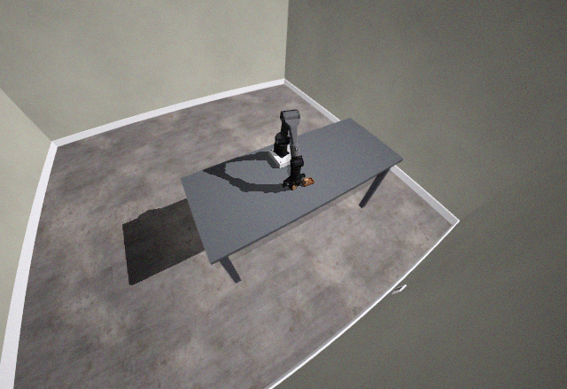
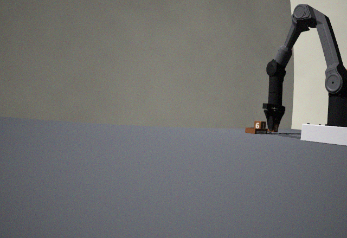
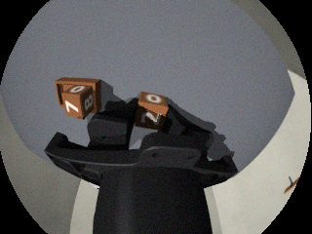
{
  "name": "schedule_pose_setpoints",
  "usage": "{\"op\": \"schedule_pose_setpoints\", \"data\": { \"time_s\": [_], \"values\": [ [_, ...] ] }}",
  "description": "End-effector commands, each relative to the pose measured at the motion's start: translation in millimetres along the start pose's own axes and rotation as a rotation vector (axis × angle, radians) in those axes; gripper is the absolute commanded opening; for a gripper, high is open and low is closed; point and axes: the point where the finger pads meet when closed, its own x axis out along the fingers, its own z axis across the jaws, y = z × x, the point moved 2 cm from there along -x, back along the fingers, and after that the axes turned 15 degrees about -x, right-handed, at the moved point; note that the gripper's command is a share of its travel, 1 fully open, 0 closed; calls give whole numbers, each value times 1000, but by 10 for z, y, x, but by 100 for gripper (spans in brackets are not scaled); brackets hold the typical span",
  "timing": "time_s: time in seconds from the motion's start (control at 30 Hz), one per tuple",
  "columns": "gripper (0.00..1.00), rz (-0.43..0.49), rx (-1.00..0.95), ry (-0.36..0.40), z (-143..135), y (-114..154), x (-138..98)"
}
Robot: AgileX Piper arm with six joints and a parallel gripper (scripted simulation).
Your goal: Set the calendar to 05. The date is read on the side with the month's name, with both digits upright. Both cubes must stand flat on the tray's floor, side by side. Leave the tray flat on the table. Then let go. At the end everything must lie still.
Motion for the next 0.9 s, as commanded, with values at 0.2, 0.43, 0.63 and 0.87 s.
{"op": "schedule_pose_setpoints", "data": {
  "time_s": [0.2, 0.43, 0.63, 0.87],
  "values": [
    [37, 0, -1, 1, 3, 1, 0],
    [37, 2, -1, 0, 4, 4, 15],
    [37, 1, -1, 0, 4, 4, 29],
    [37, 1, -1, 0, 4, 4, 41]
  ]
}}
